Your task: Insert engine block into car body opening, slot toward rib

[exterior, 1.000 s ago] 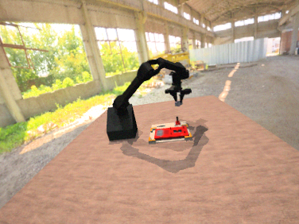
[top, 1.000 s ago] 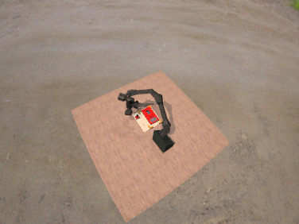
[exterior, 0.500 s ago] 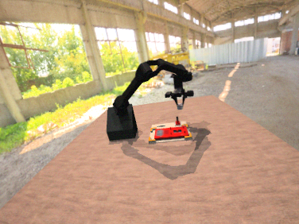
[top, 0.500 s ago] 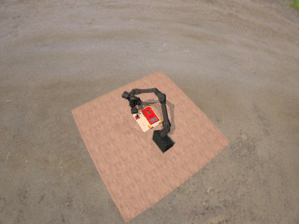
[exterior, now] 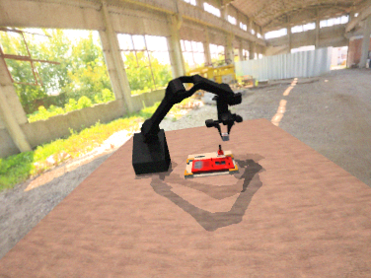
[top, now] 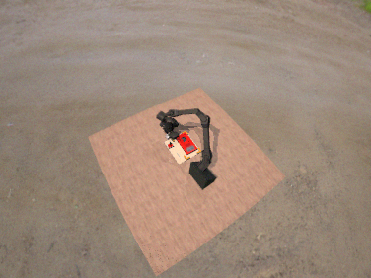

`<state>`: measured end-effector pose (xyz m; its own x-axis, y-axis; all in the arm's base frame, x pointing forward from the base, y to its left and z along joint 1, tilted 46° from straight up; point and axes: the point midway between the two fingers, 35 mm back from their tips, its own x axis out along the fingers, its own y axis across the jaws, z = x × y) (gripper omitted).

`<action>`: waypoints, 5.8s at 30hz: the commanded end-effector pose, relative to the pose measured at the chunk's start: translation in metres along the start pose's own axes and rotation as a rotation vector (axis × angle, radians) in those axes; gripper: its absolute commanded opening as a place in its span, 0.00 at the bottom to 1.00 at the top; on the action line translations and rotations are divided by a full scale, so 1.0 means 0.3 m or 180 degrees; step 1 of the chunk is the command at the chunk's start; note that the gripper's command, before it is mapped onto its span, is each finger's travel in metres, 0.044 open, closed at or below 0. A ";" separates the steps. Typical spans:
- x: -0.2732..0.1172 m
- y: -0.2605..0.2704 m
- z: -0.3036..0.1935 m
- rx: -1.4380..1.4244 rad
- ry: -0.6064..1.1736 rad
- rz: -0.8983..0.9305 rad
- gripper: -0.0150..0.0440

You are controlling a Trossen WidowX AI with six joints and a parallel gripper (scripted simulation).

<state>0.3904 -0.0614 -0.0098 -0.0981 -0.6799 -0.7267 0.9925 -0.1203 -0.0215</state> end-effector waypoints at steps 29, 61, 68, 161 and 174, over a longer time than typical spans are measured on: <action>0.092 -0.101 0.262 -0.2804 -0.0057 -0.0005 0.25; 0.150 -0.198 0.401 -0.4778 -0.0099 -0.0096 0.52; 0.150 -0.199 0.401 -0.4733 -0.0099 -0.0095 0.52; 0.196 -0.198 0.403 -0.4584 -0.0102 -0.0094 0.52; 0.206 -0.198 0.403 -0.4579 -0.0103 -0.0094 0.52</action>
<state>0.3167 -0.1829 0.0303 -0.1017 -0.7056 -0.7013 0.2025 0.6755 -0.7090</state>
